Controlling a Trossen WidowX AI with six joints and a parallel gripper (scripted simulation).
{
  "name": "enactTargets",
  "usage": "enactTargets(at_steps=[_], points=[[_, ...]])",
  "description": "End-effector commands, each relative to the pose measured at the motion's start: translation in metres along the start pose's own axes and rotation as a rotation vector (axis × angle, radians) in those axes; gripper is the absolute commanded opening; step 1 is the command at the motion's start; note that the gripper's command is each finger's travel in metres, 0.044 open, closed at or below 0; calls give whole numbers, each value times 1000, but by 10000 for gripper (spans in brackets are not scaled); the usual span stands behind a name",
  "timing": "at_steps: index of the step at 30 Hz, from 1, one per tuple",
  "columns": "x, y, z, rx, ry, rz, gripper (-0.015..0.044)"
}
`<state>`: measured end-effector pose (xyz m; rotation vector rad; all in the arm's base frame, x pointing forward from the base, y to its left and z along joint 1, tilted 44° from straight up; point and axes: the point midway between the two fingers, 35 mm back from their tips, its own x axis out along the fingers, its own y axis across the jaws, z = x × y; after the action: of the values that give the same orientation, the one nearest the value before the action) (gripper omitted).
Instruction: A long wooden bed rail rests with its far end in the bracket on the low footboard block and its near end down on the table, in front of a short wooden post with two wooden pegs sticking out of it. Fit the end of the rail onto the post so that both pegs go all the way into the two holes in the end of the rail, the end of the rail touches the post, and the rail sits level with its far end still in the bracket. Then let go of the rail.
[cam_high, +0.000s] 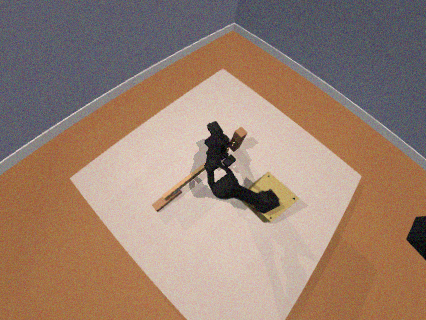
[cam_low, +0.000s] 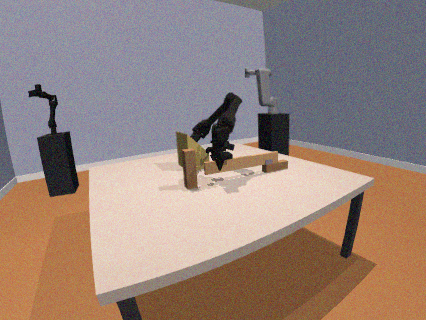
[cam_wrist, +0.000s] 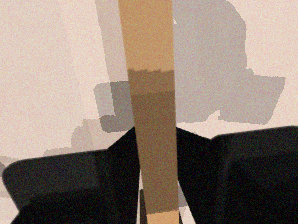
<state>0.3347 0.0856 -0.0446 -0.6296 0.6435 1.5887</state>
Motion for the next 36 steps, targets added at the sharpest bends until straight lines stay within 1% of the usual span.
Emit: enactTargets(at_steps=[1, 36], points=[[-4, -4, -3, -3, 4, -13, 0], [-4, -5, -14, -3, 5, -13, 0]])
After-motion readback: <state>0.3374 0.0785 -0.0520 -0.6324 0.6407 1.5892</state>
